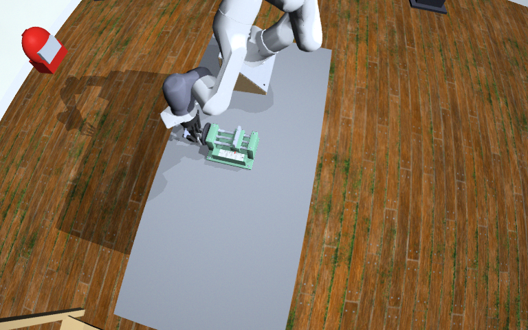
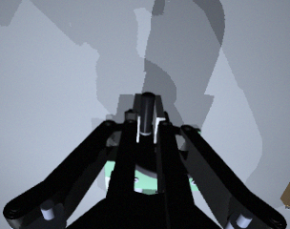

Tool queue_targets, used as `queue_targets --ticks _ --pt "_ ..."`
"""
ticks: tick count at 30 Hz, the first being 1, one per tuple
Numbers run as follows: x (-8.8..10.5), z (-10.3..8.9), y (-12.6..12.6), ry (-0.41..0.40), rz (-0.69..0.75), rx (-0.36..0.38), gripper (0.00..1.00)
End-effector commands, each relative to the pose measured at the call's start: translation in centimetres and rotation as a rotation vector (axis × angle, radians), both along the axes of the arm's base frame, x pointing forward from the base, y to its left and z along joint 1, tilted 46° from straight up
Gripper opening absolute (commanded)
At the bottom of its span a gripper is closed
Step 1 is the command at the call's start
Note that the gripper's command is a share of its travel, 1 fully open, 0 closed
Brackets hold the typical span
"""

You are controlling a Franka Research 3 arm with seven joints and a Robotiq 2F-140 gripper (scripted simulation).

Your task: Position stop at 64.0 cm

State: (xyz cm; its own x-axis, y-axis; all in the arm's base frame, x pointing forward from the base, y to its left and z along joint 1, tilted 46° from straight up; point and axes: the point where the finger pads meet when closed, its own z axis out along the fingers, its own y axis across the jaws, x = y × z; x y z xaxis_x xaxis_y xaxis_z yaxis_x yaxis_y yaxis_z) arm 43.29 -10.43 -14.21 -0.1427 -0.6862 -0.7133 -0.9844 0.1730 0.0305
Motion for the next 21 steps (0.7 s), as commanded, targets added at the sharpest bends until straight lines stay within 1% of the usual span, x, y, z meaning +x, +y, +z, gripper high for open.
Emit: queue_targets --ticks 1,11,17,19,21 --pt "-0.8 -0.5 0.5 -0.001 0.006 -0.001 0.04" --pt "-2.5 -0.7 1.1 -0.001 0.006 -0.001 0.04" --pt "-3.8 -0.5 1.1 -0.001 0.006 -0.001 0.04" --pt "-3.8 -0.5 1.1 -0.001 0.006 -0.001 0.04" --pt "-4.2 -0.3 1.0 -0.001 0.006 -0.001 0.04"
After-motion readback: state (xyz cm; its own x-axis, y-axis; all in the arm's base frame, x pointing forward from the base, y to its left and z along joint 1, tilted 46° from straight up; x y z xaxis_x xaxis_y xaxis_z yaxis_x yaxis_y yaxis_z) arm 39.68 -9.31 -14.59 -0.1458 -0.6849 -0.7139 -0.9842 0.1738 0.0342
